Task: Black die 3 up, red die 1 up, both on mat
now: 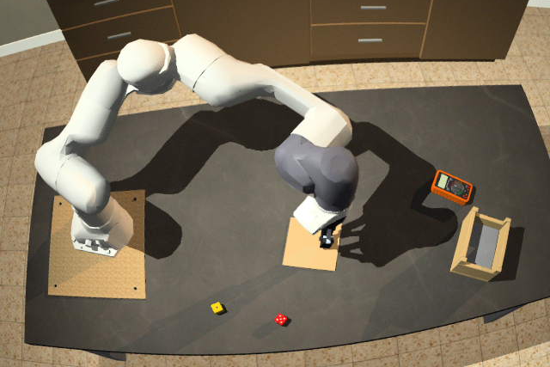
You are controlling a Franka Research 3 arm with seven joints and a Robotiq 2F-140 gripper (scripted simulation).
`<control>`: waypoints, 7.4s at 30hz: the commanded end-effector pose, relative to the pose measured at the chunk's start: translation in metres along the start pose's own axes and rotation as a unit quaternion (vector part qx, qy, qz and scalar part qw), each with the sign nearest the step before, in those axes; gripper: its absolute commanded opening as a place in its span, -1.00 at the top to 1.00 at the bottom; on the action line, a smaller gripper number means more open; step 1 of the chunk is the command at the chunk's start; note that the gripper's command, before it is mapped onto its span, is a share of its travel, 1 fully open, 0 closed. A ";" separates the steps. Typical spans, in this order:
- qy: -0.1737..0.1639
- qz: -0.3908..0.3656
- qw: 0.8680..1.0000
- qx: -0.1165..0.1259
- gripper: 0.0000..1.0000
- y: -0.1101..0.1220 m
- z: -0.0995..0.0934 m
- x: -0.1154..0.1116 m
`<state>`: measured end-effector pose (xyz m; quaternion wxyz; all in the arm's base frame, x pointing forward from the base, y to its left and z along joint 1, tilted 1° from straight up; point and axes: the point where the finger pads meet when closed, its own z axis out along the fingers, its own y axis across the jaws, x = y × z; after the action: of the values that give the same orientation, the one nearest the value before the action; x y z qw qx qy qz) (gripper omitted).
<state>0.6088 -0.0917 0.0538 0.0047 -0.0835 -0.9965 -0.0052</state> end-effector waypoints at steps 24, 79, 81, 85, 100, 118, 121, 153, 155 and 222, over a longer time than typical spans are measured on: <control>-0.009 -0.007 1.000 0.002 0.57 -0.003 0.010 -0.006; -0.009 -0.010 1.000 0.002 0.57 -0.004 0.010 -0.005; -0.009 -0.010 1.000 0.002 0.57 -0.004 0.010 -0.005; -0.009 -0.010 1.000 0.002 0.57 -0.004 0.010 -0.005; -0.009 -0.010 1.000 0.002 0.57 -0.004 0.013 -0.005; -0.009 -0.010 1.000 0.002 0.57 -0.004 0.013 -0.005; -0.009 -0.010 1.000 0.002 0.57 -0.004 0.013 -0.005; -0.009 -0.010 1.000 0.002 0.40 -0.004 0.013 -0.005; -0.009 -0.010 1.000 0.002 0.40 -0.004 0.013 -0.005; -0.009 0.050 0.999 0.001 -1.00 -0.056 -0.074 0.010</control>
<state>0.6087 -0.1034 0.1285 -0.0043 -0.0800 -0.9968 -0.0037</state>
